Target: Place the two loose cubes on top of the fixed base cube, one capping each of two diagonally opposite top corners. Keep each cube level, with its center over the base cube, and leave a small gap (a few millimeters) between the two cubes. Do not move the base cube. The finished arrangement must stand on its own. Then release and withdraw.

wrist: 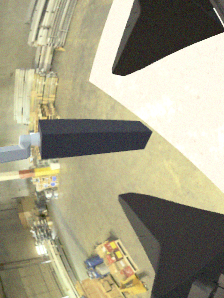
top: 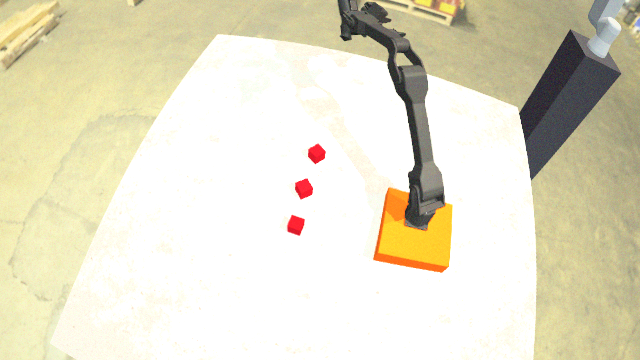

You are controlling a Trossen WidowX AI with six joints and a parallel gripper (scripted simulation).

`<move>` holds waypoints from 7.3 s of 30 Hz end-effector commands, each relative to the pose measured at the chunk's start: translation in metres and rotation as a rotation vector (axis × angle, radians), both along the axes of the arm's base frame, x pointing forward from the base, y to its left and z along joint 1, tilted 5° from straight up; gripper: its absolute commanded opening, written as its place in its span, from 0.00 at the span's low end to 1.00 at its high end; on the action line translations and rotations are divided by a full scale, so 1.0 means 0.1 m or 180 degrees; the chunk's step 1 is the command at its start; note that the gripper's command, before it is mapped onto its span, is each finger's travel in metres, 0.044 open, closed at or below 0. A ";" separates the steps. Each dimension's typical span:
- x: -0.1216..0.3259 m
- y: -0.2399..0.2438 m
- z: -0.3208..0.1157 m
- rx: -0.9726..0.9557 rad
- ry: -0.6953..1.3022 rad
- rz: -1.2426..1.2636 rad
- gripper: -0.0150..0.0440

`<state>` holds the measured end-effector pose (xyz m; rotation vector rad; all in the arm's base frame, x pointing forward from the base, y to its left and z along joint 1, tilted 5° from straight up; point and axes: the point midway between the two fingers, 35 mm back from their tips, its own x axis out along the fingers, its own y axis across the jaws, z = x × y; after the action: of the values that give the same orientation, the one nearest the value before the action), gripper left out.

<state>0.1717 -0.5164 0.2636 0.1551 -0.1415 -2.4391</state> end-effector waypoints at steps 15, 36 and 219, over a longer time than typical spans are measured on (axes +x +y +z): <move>1.63 1.39 -0.58 0.1583 -0.0146 0.2255 0.70; 1.46 4.86 -1.39 0.4826 0.0147 0.4305 0.70; 1.09 5.94 -2.24 0.4976 0.5148 0.7311 0.52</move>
<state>0.2801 0.0771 0.0400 -0.6151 1.5216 0.5007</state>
